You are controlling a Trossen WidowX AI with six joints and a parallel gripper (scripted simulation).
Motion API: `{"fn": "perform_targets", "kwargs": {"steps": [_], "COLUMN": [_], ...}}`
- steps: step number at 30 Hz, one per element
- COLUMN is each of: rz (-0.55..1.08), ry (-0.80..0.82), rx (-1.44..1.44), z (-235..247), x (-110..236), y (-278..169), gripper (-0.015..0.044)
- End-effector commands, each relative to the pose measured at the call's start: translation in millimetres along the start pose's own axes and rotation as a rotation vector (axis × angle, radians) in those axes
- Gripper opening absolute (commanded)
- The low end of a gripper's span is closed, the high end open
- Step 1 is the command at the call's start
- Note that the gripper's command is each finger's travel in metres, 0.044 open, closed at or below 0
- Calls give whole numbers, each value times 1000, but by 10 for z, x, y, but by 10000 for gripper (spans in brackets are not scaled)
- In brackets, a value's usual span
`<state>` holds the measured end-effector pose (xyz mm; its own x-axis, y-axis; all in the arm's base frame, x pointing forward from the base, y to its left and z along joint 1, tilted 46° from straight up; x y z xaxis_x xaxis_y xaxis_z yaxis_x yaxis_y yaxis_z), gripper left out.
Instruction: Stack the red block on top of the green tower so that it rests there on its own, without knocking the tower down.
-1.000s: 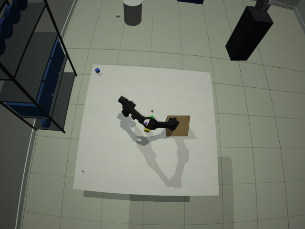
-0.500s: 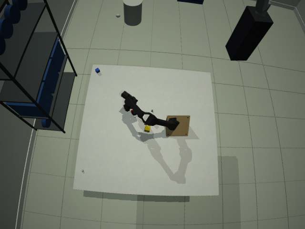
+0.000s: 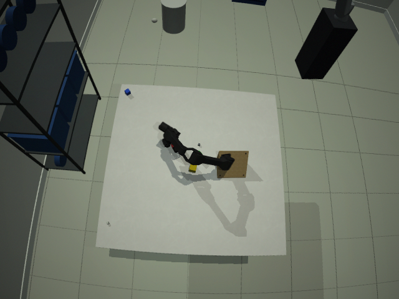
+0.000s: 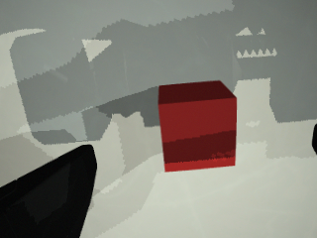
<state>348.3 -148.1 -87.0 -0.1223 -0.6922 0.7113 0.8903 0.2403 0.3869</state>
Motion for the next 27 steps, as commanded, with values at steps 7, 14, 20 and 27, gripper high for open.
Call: {"fn": "perform_targets", "kwargs": {"steps": [7,14,20,27], "rz": [1,1,1,1], "ry": [8,8,9,9], "rx": [-6,-6,-6,-6], "z": [13,16,18,18], "x": [-188,-303,-344,-344], "y": [-5,-7,-8,-8], "gripper": [440,440,440,440]}}
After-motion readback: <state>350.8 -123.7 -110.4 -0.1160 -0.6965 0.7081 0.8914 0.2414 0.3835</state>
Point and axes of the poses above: the point midway between the two fingers, 35 mm back from their tips, its own x axis back along the fingers, its own z axis across the jaws, y = z × x, the point moved 4 cm from there along x, back along the fingers, and after that the axes turned 6 degrees about x, right-handed, at the moved point
